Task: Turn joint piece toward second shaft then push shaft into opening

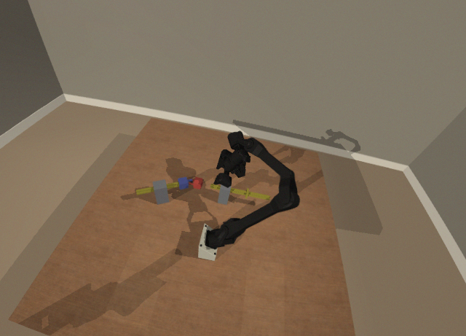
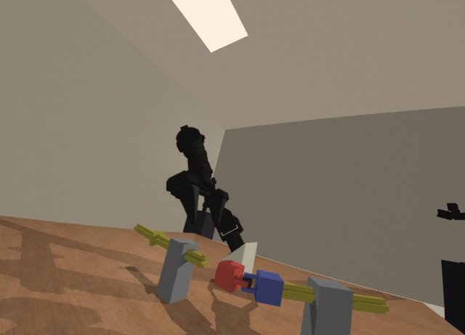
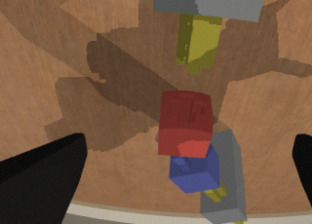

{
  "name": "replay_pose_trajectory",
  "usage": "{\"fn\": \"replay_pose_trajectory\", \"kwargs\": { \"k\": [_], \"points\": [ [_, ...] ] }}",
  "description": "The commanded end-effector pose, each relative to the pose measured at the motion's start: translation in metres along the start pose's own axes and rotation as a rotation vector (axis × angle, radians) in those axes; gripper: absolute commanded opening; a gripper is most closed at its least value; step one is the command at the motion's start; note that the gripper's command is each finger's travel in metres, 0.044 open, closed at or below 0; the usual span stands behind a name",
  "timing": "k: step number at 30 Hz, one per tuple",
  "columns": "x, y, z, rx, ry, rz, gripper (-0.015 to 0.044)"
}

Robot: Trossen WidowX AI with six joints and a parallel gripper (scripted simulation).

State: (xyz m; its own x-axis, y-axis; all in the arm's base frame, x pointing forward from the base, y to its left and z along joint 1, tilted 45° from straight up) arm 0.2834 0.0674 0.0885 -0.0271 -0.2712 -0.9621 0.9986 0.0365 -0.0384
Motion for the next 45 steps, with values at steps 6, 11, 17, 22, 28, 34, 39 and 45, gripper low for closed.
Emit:
{"fn": "replay_pose_trajectory", "kwargs": {
  "k": [6, 11, 17, 22, 28, 34, 39, 45],
  "points": [
    [0.002, -0.004, 0.006, 0.078, 0.027, 0.013, 0.0440],
    [-0.005, -0.001, 0.020, 0.035, 0.014, 0.016, 0.0440],
    [-0.036, 0.004, 0.081, -0.146, -0.048, 0.015, 0.0440],
    [-0.062, -0.005, 0.132, -0.296, -0.101, -0.010, 0.0440],
    [-0.093, -0.029, 0.190, -0.476, -0.157, -0.068, 0.0440],
    [-0.106, -0.044, 0.212, -0.549, -0.175, -0.100, 0.0440],
    [-0.101, -0.043, 0.214, -0.502, -0.194, -0.110, 0.0440],
    [-0.083, -0.041, 0.220, -0.312, -0.277, -0.139, 0.0440]
  ]
}}
Point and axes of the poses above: the point midway between the two fingers, 35 mm back from their tips, its own x axis out along the fingers, its own y axis across the jaws, z = x × y, the point moved 2 cm from there along -x, back along the fingers, and after that the axes turned 6 degrees about -x, right-handed, at the moved point
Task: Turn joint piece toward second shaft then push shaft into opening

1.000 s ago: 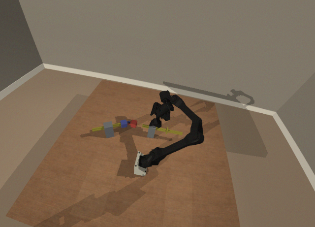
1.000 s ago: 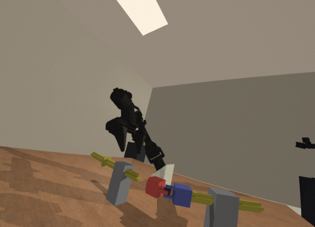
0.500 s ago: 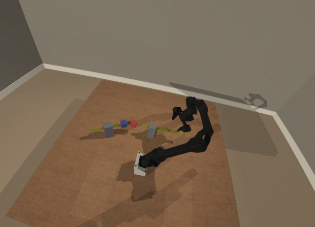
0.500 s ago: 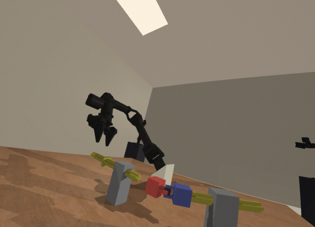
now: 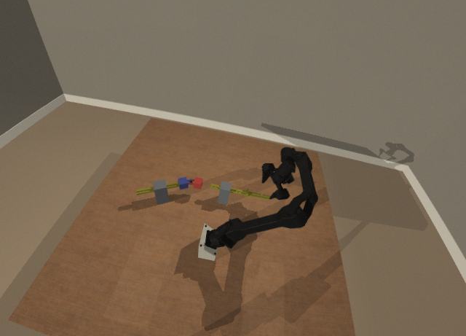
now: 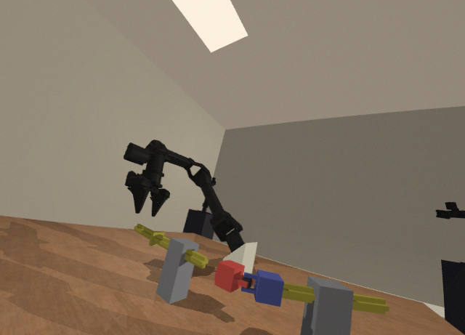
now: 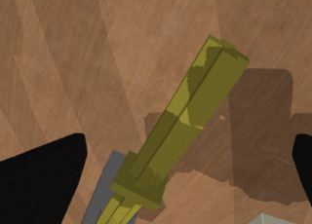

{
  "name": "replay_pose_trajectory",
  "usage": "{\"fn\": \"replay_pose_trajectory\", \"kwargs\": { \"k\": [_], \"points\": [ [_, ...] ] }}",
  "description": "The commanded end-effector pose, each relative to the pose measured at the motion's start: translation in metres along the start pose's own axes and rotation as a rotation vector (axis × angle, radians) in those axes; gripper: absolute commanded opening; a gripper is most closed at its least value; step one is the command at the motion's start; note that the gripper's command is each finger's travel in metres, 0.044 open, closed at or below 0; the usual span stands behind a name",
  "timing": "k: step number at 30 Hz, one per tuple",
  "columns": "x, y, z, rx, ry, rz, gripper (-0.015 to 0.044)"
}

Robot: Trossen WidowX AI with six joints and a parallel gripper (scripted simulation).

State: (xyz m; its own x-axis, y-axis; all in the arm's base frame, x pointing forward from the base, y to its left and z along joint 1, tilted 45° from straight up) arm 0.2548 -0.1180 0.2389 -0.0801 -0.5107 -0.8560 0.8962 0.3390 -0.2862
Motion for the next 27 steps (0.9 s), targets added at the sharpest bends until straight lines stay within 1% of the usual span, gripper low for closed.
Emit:
{"fn": "replay_pose_trajectory", "kwargs": {
  "k": [1, 14, 20, 27],
  "points": [
    [0.014, 0.001, 0.000, 0.107, -0.035, -0.046, 0.0440],
    [0.051, 0.001, 0.000, 0.483, -0.202, -0.133, 0.0440],
    [0.053, 0.001, 0.000, 0.488, -0.205, -0.133, 0.0440],
    [0.064, -0.001, 0.002, 0.488, -0.205, -0.133, 0.0440]
  ]
}}
Point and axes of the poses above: the point midway between the two fingers, 35 mm back from their tips, its own x axis out along the fingers, its own y axis across the jaws, z = x × y, the point moved 2 cm from there along -x, back along the fingers, and after that the axes turned 6 degrees about -x, right-handed, at the moved point
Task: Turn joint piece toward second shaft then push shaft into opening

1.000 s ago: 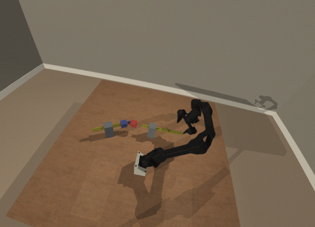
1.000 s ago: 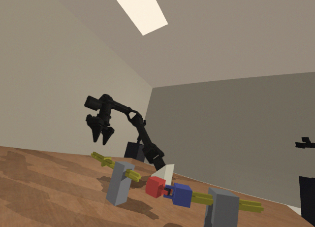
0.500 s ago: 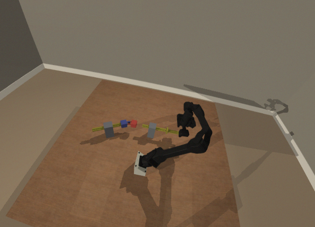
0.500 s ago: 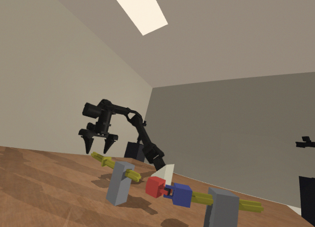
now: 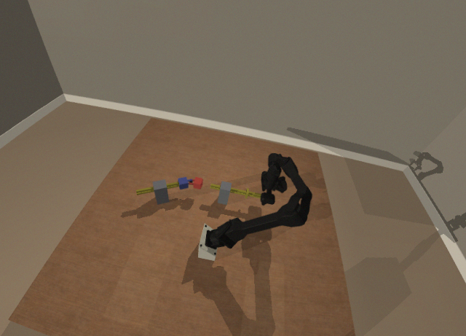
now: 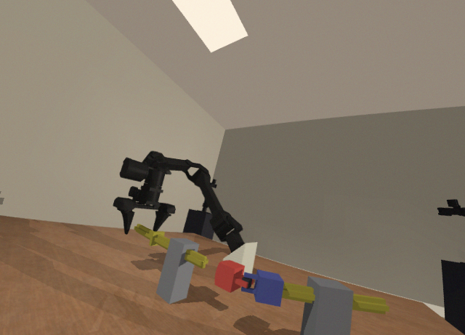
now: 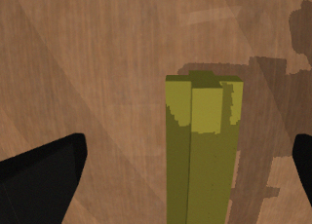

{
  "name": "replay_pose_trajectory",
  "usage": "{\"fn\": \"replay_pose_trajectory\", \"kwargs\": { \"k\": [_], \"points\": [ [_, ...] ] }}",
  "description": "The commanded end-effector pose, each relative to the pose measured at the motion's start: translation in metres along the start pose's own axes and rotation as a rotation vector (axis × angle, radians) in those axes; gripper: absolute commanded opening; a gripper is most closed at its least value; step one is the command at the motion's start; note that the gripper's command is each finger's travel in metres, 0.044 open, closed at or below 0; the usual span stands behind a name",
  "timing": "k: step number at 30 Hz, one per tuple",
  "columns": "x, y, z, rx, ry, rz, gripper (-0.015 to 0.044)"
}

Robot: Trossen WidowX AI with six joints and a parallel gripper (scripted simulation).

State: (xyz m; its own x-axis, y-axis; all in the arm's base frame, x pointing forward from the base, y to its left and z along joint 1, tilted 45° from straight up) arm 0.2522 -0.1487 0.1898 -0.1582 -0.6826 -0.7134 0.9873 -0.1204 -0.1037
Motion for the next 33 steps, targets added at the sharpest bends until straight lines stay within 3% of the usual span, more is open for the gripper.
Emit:
{"fn": "replay_pose_trajectory", "kwargs": {
  "k": [1, 12, 25, 33],
  "points": [
    [0.007, -0.001, -0.001, -0.005, -0.003, -0.006, 0.0440],
    [0.023, -0.002, -0.001, -0.005, -0.004, -0.006, 0.0440],
    [0.023, -0.002, -0.001, -0.005, -0.004, -0.006, 0.0102],
    [0.023, -0.002, -0.001, -0.005, -0.004, -0.006, 0.0102]
  ]
}}
Point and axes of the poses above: the point midway between the two fingers, 35 mm back from their tips, its own x axis out along the fingers, its own y axis across the jaws, z = x × y, the point moved 2 cm from there along -x, back along the fingers, and after that the axes turned 6 degrees about -x, right-handed, at the moved point
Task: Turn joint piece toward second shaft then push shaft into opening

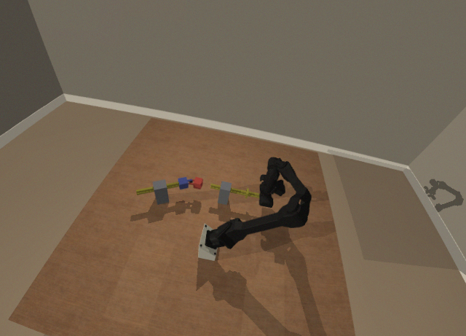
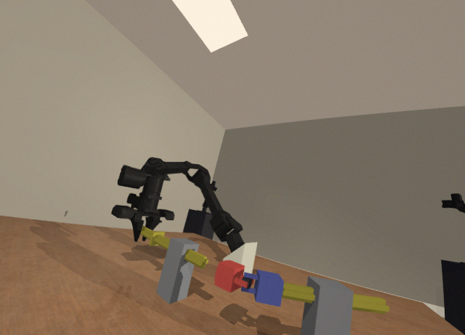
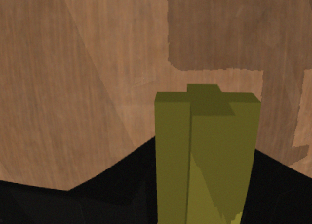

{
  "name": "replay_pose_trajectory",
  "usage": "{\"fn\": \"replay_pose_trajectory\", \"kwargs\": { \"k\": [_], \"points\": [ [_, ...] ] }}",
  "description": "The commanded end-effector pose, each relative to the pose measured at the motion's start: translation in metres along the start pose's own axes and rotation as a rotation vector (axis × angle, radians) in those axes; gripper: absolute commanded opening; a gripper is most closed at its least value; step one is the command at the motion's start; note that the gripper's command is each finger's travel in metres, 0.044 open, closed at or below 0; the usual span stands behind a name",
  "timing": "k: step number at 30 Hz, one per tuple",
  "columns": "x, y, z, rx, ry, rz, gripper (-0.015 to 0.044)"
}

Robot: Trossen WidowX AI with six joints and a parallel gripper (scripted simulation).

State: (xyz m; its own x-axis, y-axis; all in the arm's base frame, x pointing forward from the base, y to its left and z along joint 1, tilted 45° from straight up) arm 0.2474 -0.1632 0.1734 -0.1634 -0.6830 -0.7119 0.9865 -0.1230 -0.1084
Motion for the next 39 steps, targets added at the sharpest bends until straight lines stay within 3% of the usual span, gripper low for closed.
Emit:
{"fn": "replay_pose_trajectory", "kwargs": {
  "k": [1, 8, 19, 27, 39],
  "points": [
    [0.000, 0.000, 0.000, -0.004, -0.003, -0.001, 0.0102],
    [0.000, 0.000, 0.000, -0.004, -0.003, -0.001, 0.0069],
    [-0.001, -0.001, 0.000, -0.004, -0.012, 0.076, 0.0067],
    [0.000, -0.001, 0.000, -0.003, -0.005, 0.046, 0.0000],
    [0.001, 0.000, -0.012, -0.004, -0.009, 0.068, 0.0000]
  ]
}}
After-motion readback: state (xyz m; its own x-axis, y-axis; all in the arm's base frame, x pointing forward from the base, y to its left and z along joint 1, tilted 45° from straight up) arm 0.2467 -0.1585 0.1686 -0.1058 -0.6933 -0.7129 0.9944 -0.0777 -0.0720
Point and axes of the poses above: the point midway between the two fingers, 35 mm back from their tips, its own x axis out along the fingers, its own y axis across the jaws, z = x × y, the point moved 2 cm from there along -x, back along the fingers, and after that the axes turned 6 degrees about -x, right-handed, at the moved point
